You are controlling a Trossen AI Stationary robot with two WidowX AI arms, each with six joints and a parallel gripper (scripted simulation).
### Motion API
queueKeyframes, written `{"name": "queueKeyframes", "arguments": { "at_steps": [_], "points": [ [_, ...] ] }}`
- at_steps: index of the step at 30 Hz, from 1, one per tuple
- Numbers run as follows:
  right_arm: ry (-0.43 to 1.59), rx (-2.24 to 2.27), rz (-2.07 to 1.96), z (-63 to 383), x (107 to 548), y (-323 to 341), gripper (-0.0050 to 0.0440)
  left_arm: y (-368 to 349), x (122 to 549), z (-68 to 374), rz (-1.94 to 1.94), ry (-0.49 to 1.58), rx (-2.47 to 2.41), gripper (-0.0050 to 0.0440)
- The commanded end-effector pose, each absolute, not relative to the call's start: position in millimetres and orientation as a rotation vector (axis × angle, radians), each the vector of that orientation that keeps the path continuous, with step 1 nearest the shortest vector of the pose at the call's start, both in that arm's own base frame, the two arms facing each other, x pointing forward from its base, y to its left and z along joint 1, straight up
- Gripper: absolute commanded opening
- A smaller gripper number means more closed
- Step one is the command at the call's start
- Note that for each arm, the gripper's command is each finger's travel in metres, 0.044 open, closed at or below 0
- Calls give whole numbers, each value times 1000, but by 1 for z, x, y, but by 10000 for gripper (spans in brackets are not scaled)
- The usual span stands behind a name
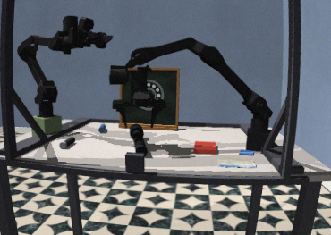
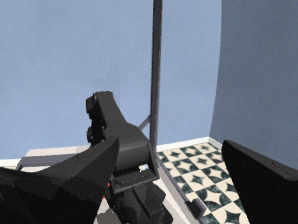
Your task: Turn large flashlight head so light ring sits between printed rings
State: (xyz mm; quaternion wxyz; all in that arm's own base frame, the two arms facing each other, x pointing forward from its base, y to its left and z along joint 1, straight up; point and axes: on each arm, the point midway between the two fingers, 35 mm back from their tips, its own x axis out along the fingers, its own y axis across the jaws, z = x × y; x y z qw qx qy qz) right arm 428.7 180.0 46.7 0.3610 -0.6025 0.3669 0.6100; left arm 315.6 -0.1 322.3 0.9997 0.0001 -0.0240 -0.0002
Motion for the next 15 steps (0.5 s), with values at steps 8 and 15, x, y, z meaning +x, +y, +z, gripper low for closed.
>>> {"name": "queueKeyframes", "arguments": {
  "at_steps": [8, 15],
  "points": [
    [900, -1572, 1533, 79, 433, 181, 440, -1, 315, 328, -3, -61, 5, 374],
    [900, -1521, 1407, 94, 437, 172, 440, -1, 315, 328, -3, -61, 5, 374]
  ]
}}
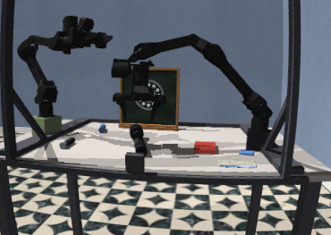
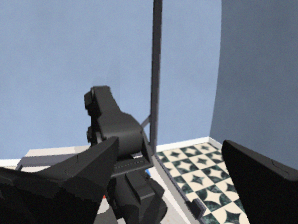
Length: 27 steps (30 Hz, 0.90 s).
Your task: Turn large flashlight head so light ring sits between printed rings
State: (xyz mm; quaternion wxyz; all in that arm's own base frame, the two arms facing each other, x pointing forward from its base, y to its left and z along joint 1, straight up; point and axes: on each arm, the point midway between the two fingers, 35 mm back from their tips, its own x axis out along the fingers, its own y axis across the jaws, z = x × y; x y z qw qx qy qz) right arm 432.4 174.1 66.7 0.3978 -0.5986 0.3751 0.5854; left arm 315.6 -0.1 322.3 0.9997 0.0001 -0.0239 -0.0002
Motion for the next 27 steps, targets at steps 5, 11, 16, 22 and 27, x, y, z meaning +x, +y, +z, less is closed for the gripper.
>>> {"name": "queueKeyframes", "arguments": {
  "at_steps": [5, 11, 16, 22, 27],
  "points": [
    [876, -1419, 1195, 122, 444, 157, 440, -1, 315, 328, -3, -62, 5, 374],
    [813, -1261, 937, 160, 449, 137, 440, -1, 315, 328, -3, -62, 5, 374],
    [761, -1149, 786, 184, 448, 122, 440, -1, 315, 328, -3, -63, 5, 374],
    [685, -998, 613, 212, 442, 102, 440, -1, 315, 328, -3, -63, 5, 374],
    [591, -842, 460, 240, 431, 83, 440, 0, 315, 329, -3, -64, 5, 374]
  ]
}}
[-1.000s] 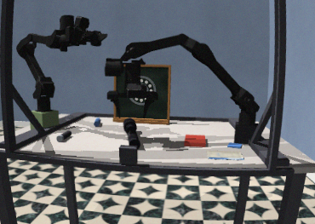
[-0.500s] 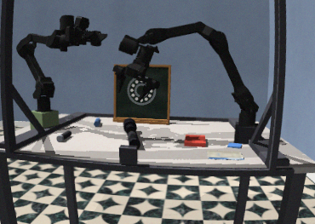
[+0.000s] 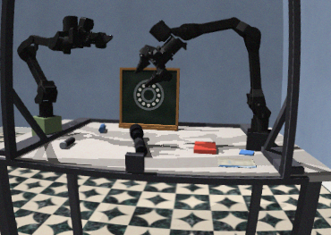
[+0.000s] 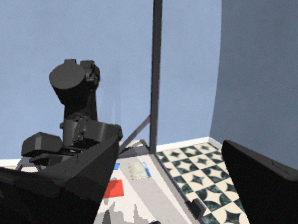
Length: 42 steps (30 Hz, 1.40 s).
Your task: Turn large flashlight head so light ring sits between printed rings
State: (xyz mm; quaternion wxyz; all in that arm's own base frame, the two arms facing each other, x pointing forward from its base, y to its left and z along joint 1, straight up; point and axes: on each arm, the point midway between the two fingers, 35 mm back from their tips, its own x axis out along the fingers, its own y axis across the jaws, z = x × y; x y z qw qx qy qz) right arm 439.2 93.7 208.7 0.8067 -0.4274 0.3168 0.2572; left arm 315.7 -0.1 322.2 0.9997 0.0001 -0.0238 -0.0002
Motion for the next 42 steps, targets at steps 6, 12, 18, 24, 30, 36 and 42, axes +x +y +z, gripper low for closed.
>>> {"name": "queueKeyframes", "arguments": {
  "at_steps": [6, 12, 18, 24, 30, 36, 42],
  "points": [
    [483, -681, 327, 265, 415, 65, 440, 0, 315, 329, -2, -65, 5, 374],
    [367, -517, 213, 287, 395, 46, 440, 0, 315, 329, -2, -67, 5, 374],
    [207, -319, 105, 309, 366, 27, 440, 0, 315, 330, -2, -67, 4, 374],
    [93, -187, 50, 321, 344, 14, 440, 0, 315, 330, -2, -68, 4, 374],
    [-57, -28, 5, 334, 317, 2, 440, 0, 315, 330, -1, -69, 4, 374],
    [-89, 4, 0, 337, 312, 0, 440, 0, 315, 330, -1, -69, 4, 374],
    [-72, -2, -4, 331, 312, -1, 440, 0, 315, 330, -1, -69, 4, 374]
  ]
}}
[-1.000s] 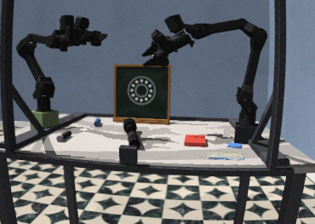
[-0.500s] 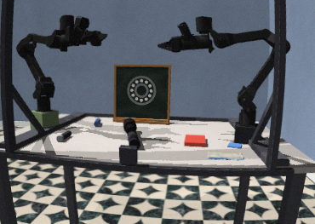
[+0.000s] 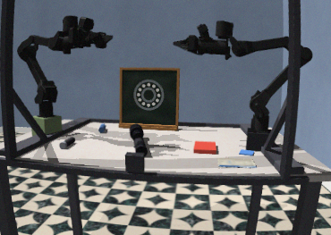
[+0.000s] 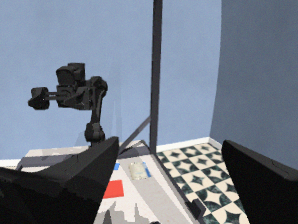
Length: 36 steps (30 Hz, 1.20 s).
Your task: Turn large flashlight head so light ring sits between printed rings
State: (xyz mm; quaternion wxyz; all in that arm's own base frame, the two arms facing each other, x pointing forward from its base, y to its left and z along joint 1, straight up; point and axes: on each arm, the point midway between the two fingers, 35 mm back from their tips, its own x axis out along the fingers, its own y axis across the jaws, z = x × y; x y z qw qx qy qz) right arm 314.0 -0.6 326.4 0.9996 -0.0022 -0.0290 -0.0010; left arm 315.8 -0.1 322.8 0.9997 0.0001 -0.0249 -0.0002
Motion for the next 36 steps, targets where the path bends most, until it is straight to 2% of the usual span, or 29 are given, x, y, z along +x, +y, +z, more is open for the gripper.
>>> {"name": "queueKeyframes", "arguments": {
  "at_steps": [1, 36],
  "points": [
    [-70, 0, -3, 330, 312, -1, 440, 0, 315, 330, 0, -69, 4, 374],
    [-73, 2, -1, 332, 314, 0, 440, 0, 315, 330, 1, -69, 4, 374]
  ]
}}
